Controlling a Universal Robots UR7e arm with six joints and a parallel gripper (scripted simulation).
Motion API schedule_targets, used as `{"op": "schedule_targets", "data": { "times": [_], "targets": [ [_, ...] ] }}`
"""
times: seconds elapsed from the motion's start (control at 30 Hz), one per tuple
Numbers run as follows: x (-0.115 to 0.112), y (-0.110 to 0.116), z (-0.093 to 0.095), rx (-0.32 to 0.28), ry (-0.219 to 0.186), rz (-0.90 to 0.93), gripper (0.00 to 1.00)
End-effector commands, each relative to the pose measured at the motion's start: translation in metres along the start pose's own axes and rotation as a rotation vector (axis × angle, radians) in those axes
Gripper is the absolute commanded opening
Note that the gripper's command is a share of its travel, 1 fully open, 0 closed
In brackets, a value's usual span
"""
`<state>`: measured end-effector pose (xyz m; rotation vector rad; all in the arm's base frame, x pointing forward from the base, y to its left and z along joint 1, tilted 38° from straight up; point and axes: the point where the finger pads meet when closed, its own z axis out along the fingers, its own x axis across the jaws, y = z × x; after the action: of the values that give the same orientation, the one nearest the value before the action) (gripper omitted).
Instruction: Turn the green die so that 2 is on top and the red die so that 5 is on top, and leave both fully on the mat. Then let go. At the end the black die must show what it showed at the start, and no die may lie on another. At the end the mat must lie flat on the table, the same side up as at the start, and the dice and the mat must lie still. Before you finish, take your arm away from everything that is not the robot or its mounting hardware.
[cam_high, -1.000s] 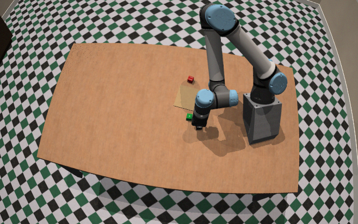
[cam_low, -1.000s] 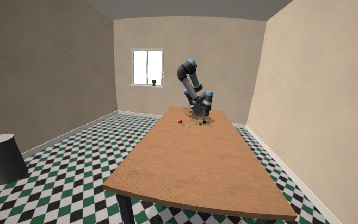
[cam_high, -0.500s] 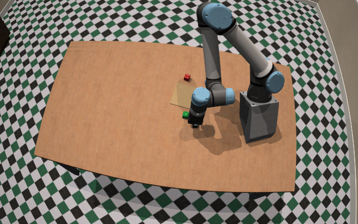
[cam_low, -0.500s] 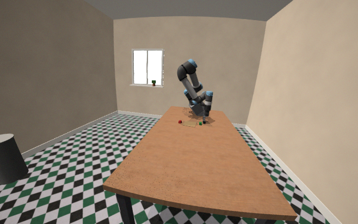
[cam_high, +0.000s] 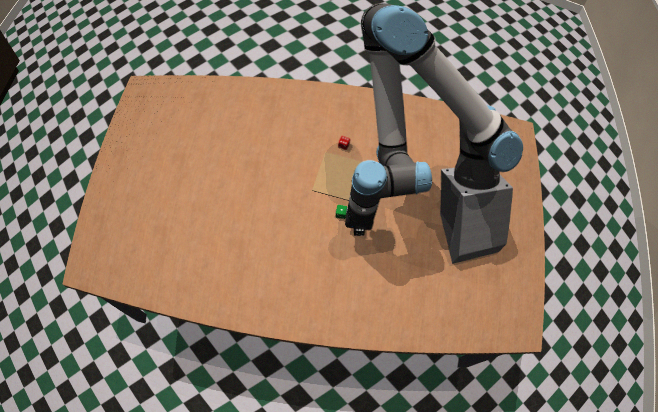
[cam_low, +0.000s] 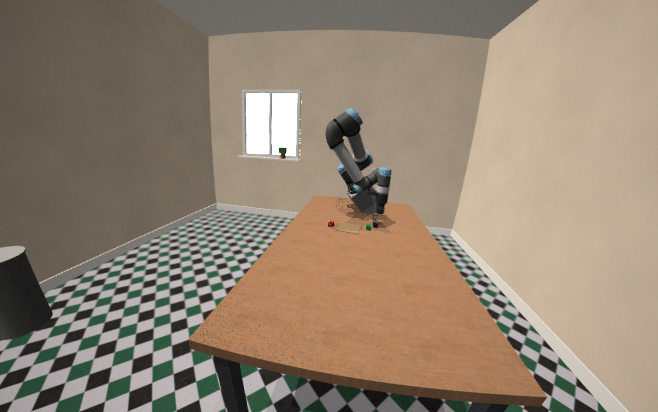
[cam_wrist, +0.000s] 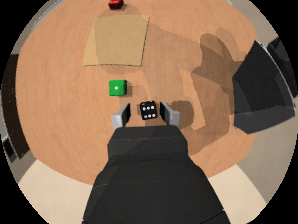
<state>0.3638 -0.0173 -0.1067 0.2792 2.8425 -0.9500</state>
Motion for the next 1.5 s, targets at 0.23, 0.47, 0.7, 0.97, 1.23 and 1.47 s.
{"op": "schedule_targets", "data": {
  "times": [0.23, 0.47, 0.7, 0.97, 1.23, 1.47],
  "targets": [
    [0.0, 0.0, -0.002, 0.0, -0.001, 0.0, 1.0],
    [0.0, 0.0, -0.014, 0.0, -0.001, 0.0, 1.0],
    [0.0, 0.0, -0.036, 0.0, -0.001, 0.0, 1.0],
    [0.0, 0.0, -0.068, 0.0, -0.001, 0.0, 1.0],
    [0.0, 0.0, -0.094, 0.0, -0.001, 0.0, 1.0],
    [0.0, 0.0, -0.1, 0.0, -0.001, 0.0, 1.0]
  ]
}}
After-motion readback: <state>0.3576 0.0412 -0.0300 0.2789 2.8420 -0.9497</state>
